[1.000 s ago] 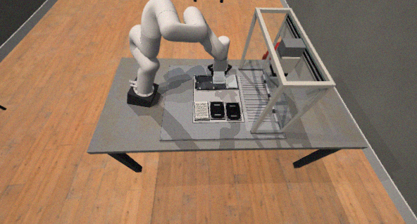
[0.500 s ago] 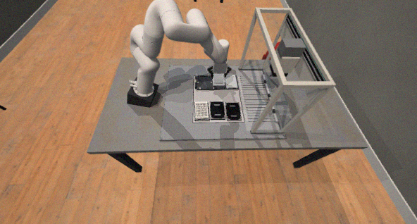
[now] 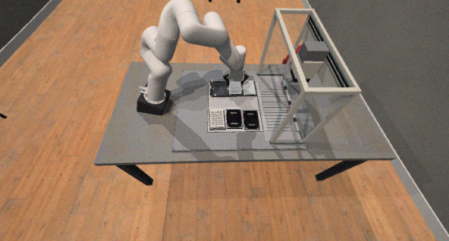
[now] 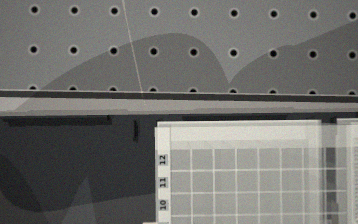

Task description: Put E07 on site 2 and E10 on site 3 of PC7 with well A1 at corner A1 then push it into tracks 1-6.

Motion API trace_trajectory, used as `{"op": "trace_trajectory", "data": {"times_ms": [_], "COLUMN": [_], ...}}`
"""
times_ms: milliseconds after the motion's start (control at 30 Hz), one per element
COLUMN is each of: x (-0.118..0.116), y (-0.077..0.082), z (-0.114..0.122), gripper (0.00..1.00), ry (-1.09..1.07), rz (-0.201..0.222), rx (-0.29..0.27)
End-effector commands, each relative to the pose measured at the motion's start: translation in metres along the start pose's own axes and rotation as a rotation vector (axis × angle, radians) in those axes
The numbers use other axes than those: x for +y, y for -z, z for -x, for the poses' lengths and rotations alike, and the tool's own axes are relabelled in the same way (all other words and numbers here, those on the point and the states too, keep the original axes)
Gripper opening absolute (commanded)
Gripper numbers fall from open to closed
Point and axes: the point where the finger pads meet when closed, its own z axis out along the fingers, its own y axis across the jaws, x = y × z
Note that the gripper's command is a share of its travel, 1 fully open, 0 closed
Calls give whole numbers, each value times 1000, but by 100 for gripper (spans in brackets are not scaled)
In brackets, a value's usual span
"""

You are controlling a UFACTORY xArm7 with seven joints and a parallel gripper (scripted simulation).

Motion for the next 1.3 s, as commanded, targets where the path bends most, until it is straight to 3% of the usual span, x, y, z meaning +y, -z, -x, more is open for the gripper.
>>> {"op": "trace_trajectory", "data": {"times_ms": [0, 500, 1267], "x": [2, 2, 2], "y": [1, 1, -12], "z": [-1, -1, -1], "gripper": [0, 0, 0], "ry": [0, 0, 0], "rz": [4, 5, 4], "rx": [2, 3, 2]}}
